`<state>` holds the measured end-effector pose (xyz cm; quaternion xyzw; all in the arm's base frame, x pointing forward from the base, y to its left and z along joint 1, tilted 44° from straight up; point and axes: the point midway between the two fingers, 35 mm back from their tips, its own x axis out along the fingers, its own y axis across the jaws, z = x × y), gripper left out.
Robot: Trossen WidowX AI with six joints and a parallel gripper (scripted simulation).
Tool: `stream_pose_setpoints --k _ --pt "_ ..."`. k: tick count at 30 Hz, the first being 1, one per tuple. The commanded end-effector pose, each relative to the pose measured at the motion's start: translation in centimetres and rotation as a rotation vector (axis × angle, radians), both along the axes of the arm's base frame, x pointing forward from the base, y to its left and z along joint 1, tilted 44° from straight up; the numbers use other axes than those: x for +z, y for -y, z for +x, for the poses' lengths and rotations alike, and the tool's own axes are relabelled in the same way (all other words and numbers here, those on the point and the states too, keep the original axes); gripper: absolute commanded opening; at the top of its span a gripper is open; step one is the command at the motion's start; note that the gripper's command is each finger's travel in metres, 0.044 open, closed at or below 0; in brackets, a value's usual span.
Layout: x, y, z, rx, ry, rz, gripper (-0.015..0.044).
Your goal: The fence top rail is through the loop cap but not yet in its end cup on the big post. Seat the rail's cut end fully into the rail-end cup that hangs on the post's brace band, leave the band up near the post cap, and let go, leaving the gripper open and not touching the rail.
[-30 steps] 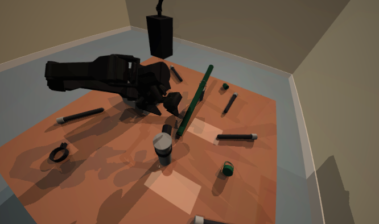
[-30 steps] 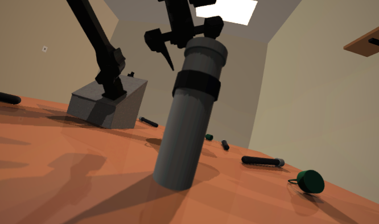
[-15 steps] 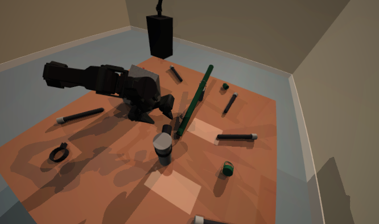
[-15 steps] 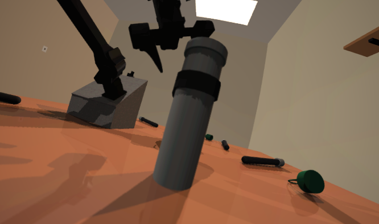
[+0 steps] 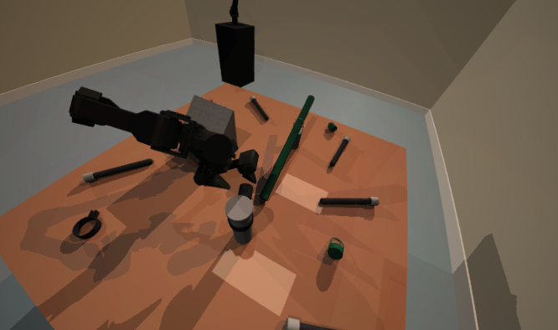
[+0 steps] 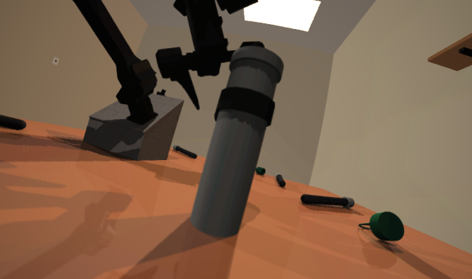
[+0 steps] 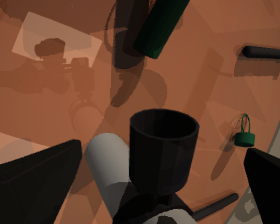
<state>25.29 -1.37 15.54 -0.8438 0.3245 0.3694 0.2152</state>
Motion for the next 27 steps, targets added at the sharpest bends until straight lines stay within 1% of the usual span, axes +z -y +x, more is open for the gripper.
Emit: stream_pose_setpoints --k 1,27 --pt "-0.5 0.1 0.3 0.006 -0.007 0.0 0.044" --pt "-3.7 1.8 2.4 0.006 -0.004 -0.001 0.044"
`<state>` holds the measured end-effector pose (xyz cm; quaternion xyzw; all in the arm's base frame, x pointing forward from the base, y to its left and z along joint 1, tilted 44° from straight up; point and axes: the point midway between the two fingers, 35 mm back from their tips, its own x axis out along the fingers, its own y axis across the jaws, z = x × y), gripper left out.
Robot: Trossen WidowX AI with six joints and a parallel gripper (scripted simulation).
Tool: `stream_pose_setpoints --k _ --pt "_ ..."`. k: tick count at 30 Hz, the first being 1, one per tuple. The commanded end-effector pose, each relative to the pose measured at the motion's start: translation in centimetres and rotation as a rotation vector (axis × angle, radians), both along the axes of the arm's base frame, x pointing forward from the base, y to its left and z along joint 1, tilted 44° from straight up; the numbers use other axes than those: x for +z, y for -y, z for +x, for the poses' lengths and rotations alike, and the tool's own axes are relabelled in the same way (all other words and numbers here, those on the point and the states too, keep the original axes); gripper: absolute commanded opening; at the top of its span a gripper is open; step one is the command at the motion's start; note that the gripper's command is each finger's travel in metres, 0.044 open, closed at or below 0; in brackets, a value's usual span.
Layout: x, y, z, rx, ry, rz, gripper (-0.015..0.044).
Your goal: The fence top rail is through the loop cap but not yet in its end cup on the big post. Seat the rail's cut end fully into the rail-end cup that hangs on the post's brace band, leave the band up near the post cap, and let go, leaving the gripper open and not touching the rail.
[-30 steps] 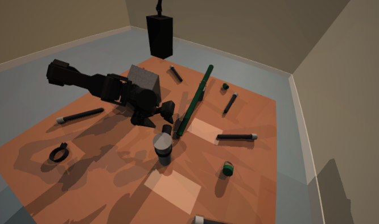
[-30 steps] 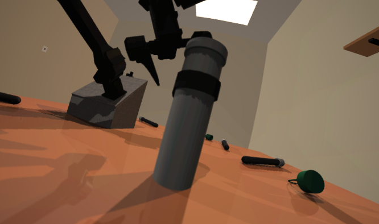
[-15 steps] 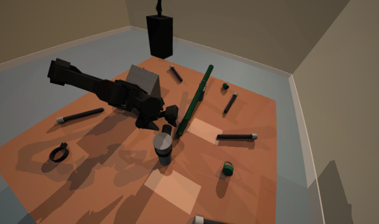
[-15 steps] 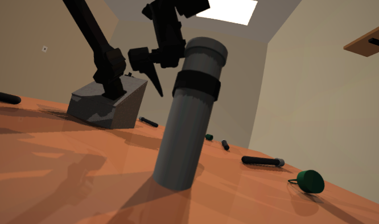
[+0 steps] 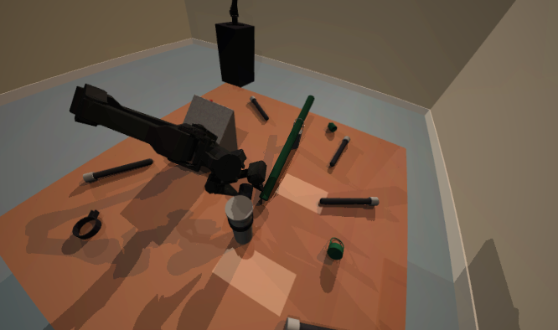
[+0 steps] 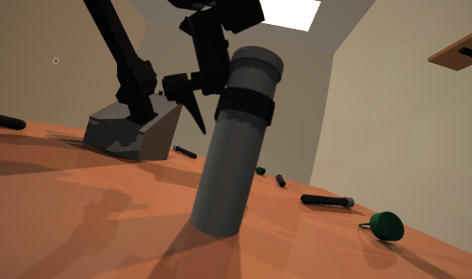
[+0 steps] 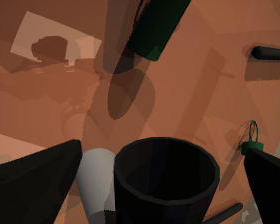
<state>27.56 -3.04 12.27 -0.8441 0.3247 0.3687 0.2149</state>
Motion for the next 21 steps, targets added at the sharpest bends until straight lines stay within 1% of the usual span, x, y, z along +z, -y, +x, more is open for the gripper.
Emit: stream_pose_setpoints --k 1,7,19,21 --pt "-0.53 0.18 0.21 0.007 -0.005 0.0 0.044" --pt "-1.23 0.63 0.57 0.007 -0.004 -0.001 0.044" --pt "-1.31 0.68 0.61 0.007 -0.004 -0.002 0.0125" --pt "-1.31 0.68 0.61 0.007 -0.004 -0.002 0.0112"
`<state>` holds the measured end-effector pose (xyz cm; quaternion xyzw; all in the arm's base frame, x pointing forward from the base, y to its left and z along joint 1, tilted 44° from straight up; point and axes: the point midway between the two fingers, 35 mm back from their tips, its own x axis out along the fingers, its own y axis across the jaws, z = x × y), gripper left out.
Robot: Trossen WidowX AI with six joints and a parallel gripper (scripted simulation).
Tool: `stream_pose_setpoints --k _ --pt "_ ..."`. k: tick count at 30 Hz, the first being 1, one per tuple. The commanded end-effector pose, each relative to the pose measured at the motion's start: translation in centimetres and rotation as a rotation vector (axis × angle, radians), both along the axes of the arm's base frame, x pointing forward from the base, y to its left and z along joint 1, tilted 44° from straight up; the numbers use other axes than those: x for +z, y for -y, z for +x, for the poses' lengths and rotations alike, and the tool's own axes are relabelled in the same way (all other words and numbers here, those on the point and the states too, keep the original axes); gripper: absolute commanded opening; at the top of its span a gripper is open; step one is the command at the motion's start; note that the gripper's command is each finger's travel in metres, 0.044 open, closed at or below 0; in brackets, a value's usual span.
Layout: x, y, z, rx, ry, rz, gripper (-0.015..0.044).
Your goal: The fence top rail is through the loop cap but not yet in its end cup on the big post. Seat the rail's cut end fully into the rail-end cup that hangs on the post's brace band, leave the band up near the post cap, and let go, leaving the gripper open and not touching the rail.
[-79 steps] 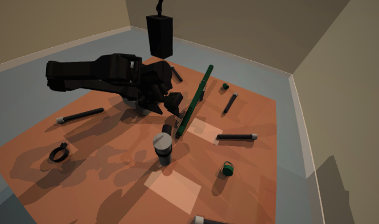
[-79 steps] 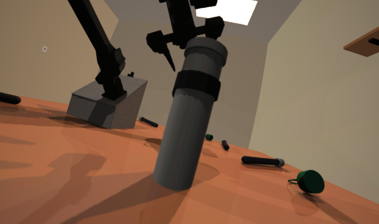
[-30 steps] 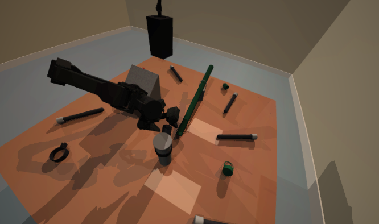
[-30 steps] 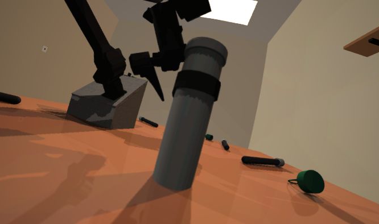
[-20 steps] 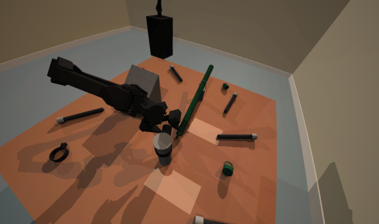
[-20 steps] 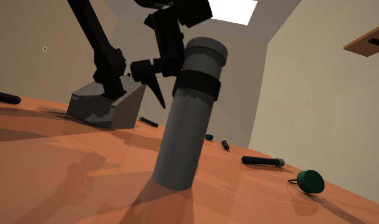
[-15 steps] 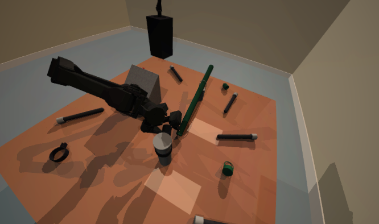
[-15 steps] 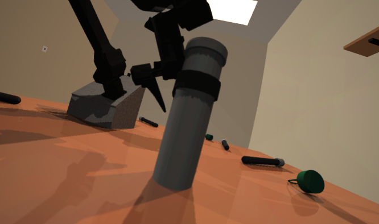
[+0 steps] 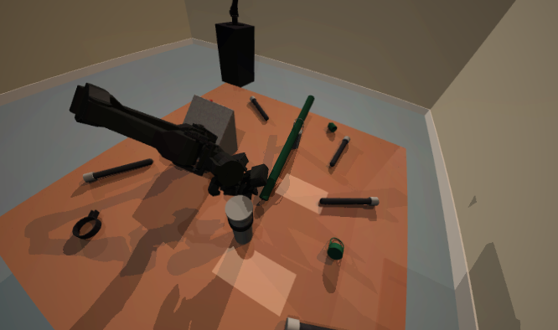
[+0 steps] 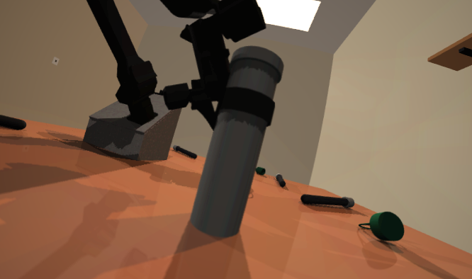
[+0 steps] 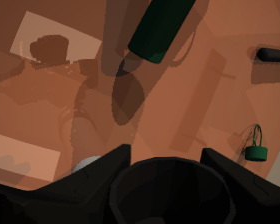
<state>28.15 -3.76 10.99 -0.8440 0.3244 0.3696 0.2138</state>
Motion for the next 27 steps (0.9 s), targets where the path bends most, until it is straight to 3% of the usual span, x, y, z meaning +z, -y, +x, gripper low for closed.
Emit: stream_pose_setpoints --k 1,5,27 --pt "0.0 0.0 0.0 0.005 -0.002 -0.001 0.0105" --pt "-0.1 -0.2 0.3 -0.019 0.021 0.003 0.0" --pt "-0.4 -0.7 1.7 -0.139 0.136 0.02 0.0"
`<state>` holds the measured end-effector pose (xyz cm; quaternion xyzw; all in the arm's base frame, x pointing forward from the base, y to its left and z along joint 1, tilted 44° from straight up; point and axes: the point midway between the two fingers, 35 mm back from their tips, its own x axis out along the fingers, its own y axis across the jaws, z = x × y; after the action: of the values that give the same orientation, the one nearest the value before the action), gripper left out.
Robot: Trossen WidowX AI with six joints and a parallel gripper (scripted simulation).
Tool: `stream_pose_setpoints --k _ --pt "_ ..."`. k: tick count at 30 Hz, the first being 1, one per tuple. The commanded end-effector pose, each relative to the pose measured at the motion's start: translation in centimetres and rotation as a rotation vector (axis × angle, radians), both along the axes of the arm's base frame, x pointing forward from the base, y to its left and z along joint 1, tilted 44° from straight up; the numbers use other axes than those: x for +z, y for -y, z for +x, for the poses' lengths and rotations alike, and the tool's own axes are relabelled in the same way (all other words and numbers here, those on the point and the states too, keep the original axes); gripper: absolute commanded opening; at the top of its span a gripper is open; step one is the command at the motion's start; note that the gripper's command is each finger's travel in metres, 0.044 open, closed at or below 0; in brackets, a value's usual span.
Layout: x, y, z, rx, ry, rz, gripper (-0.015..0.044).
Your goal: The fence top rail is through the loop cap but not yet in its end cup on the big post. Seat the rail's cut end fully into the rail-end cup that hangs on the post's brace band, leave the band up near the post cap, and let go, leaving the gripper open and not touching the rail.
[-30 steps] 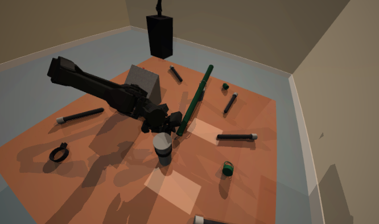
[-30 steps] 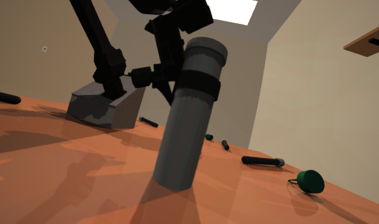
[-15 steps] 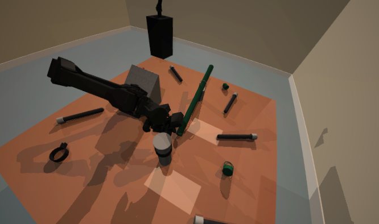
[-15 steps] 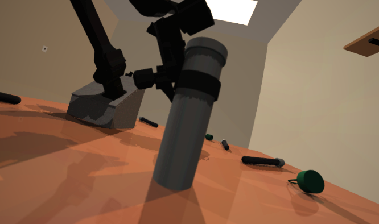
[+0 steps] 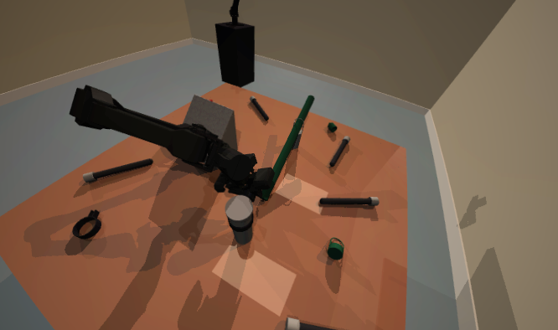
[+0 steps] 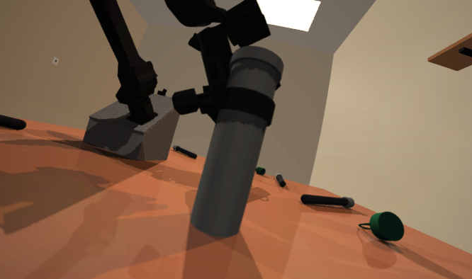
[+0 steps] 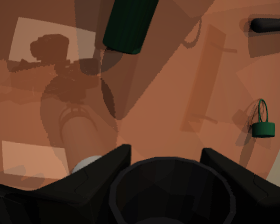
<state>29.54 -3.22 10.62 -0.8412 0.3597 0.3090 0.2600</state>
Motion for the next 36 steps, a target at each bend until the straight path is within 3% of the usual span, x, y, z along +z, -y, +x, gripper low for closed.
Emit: stream_pose_setpoints --k 1,36 --pt "-0.1 -0.2 0.3 -0.02 0.023 0.006 0.0" --pt "-0.2 -0.5 1.8 -0.143 0.136 0.018 0.0"
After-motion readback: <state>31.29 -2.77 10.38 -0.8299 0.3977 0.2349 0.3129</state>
